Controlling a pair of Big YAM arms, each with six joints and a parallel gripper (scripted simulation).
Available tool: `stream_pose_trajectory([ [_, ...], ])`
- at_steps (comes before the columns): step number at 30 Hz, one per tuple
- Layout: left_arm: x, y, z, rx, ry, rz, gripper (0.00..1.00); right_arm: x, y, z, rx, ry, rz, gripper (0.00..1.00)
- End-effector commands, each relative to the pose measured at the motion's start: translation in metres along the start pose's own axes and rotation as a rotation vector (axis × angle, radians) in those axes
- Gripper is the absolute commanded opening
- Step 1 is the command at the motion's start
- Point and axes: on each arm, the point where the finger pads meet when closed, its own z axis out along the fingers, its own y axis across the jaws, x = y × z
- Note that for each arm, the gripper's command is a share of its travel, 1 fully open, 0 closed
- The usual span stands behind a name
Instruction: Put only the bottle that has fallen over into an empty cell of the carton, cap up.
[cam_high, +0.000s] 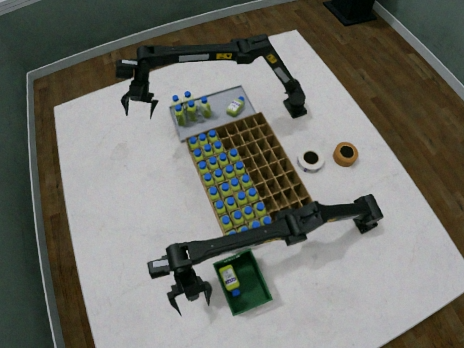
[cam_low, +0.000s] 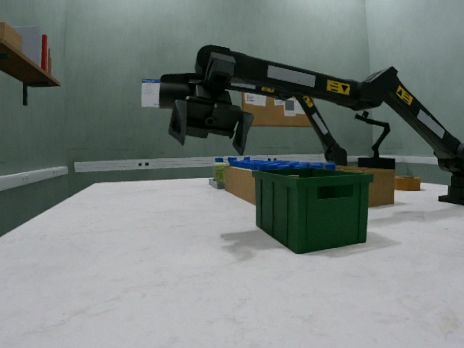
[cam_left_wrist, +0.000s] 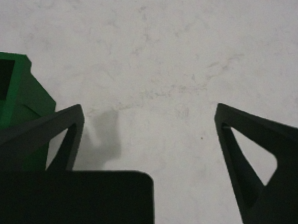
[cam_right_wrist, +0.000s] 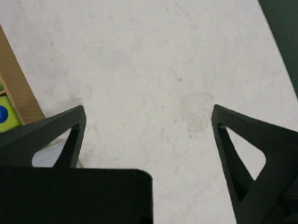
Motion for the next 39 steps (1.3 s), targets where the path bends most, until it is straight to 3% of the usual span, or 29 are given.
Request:
stream_pose_trajectory([
  [1,-0.011,-0.003,-0.008,0.015,0.0,-0.019,1.0,-0.011,-0.004,-0.015,0.028,-0.012,-0.017,1.0],
  [18,-0.011,-0.003,-0.008,0.015,0.0,-0.019,1.0,-0.011,-0.004,-0.015,0.028,-0.012,-0.017,1.0],
  [20,-0.011,-0.005,-0.018,0.032,0.007,0.013,1.0,-0.004,-0.003,-0.022,0.035,-0.011,-0.027,0.8],
  [22,-0.006,-0.007,-0.03,0.057,0.032,0.061,1.0,0.007,-0.002,-0.03,0.039,-0.013,-0.035,0.8],
  [32,0.071,-0.023,-0.099,0.277,0.284,0.29,1.0,0.137,0.038,-0.066,0.021,-0.055,0.044,0.8],
  [34,0.071,-0.023,-0.099,0.277,0.284,0.29,1.0,0.137,0.038,-0.066,0.021,-0.055,0.044,0.8],
  [39,0.106,-0.025,-0.134,0.388,0.379,0.384,1.0,0.198,0.077,-0.084,0.024,-0.093,0.1,0.8],
])
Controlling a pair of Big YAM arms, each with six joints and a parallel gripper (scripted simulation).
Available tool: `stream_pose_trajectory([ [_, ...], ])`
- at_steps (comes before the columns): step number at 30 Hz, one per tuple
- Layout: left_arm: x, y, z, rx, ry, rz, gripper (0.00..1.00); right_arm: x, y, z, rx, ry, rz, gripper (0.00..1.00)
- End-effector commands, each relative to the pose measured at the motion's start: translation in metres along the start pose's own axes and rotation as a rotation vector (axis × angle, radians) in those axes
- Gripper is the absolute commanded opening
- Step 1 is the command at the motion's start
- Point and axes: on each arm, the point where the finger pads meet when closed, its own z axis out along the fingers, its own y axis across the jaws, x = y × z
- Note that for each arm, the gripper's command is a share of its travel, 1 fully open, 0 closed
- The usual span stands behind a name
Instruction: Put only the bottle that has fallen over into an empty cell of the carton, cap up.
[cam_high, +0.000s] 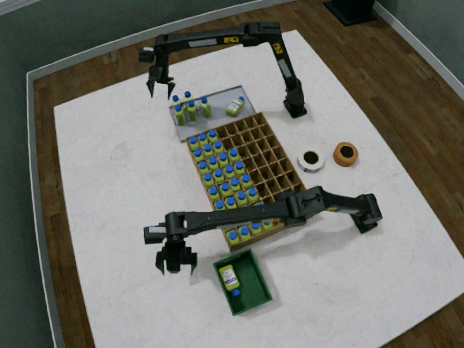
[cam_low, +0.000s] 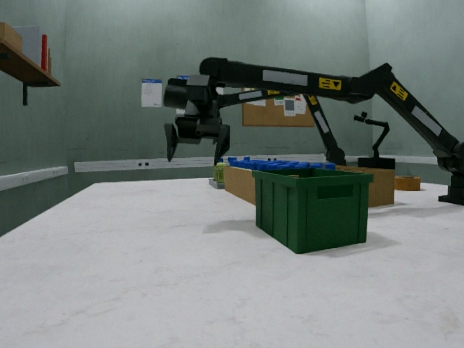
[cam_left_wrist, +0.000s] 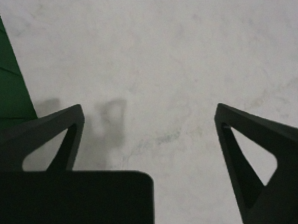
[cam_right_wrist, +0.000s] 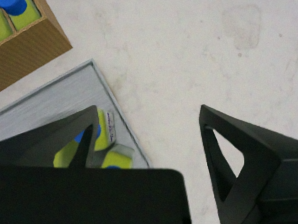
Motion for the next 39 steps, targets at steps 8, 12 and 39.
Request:
stream_pose_trajectory([
  [8,0.064,-0.045,-0.077,0.381,0.158,0.264,1.0,0.093,0.068,-0.06,0.098,-0.117,0.008,0.8],
  [12,0.079,-0.049,-0.089,0.44,0.182,0.311,1.0,0.108,0.083,-0.064,0.105,-0.135,0.027,0.8],
  [39,0.256,-0.018,-0.286,1.347,0.224,0.997,1.0,0.216,0.318,-0.045,0.297,-0.388,0.232,0.8],
])
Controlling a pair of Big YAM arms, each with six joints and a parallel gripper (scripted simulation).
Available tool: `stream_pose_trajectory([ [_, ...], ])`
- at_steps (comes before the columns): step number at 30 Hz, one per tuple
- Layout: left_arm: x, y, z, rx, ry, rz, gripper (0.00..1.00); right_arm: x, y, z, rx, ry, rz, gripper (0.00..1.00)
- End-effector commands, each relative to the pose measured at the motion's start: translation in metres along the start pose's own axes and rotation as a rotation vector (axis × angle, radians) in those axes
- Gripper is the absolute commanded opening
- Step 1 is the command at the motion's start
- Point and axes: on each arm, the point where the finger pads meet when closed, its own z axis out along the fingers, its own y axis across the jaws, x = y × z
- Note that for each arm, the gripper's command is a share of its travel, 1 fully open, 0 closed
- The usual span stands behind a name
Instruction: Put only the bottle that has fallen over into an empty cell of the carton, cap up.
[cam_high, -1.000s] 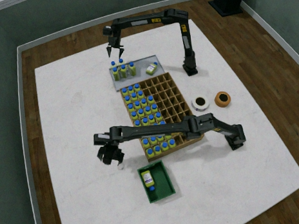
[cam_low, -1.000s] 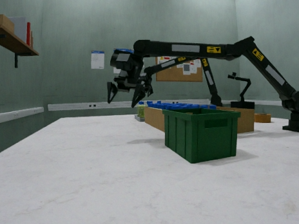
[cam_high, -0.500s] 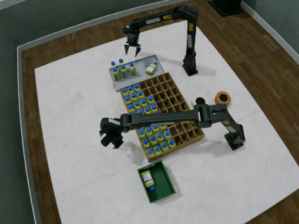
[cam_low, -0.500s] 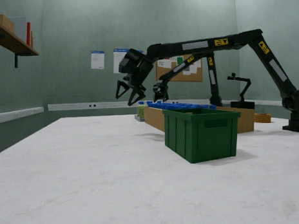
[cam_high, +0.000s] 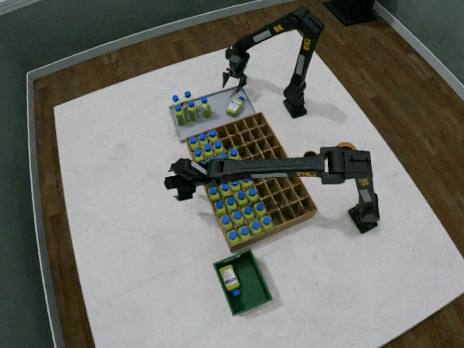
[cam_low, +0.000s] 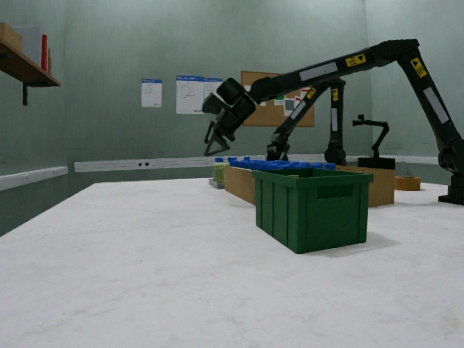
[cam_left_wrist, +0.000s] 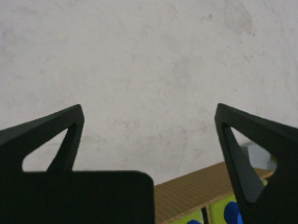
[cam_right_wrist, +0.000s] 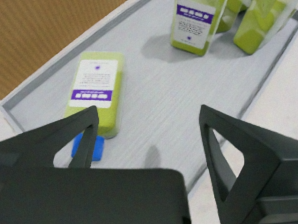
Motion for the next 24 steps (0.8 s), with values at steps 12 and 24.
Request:
stream_pose_trajectory([
  [12,0.073,-0.14,-0.068,0.508,-0.148,0.581,1.0,0.026,0.06,-0.008,0.078,-0.077,-0.017,0.8],
  [24,0.204,-0.221,-0.109,0.851,-0.166,0.869,1.0,0.022,0.054,-0.001,0.068,-0.078,-0.018,0.8],
])
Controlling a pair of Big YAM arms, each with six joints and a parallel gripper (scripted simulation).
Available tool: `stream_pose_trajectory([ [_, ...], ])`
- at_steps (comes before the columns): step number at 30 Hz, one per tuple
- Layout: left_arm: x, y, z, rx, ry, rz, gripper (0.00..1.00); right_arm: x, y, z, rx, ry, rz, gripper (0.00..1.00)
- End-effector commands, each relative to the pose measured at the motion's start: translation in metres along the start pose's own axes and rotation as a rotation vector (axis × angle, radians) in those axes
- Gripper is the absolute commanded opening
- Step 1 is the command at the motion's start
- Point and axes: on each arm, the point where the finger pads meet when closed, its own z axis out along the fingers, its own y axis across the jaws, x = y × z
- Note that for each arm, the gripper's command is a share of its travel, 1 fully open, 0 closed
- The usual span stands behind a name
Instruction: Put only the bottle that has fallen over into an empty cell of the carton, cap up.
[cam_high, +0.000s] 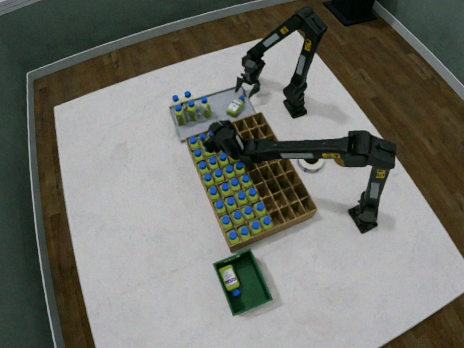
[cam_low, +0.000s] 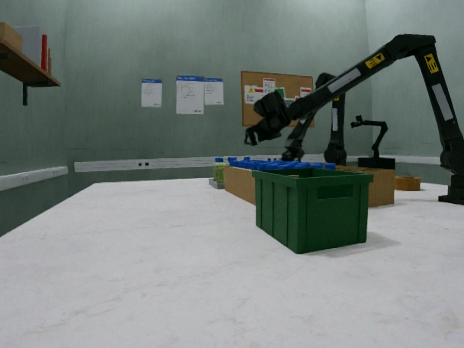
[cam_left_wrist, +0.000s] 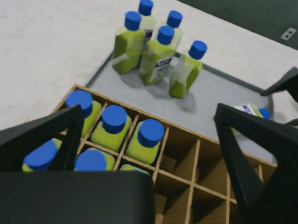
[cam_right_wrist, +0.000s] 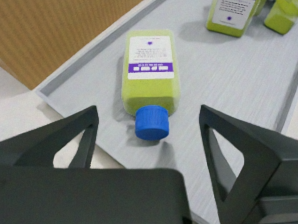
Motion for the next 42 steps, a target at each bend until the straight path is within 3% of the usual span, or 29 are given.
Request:
stream_pose_trajectory([
  [1,-0.002,-0.065,0.013,0.13,-0.069,0.213,1.0,-0.008,-0.007,0.004,0.001,0.002,-0.042,0.8],
  [4,0.013,-0.126,0.012,0.269,-0.103,0.318,1.0,-0.009,-0.006,0.01,0.0,0.0,-0.038,0.8],
  [8,0.034,-0.157,0.009,0.376,-0.093,0.351,1.0,-0.009,-0.005,0.017,-0.001,0.0,-0.037,0.8],
  [12,0.055,-0.143,0.006,0.399,-0.063,0.329,1.0,-0.009,-0.005,0.023,-0.001,-0.001,-0.037,0.8],
  [19,0.04,-0.143,0.004,0.42,-0.095,0.354,1.0,-0.009,-0.005,0.03,-0.002,0.0,-0.037,0.8],
  [42,0.044,-0.15,0.006,0.435,-0.083,0.347,1.0,-0.004,-0.003,0.063,-0.01,0.003,-0.02,0.8],
])
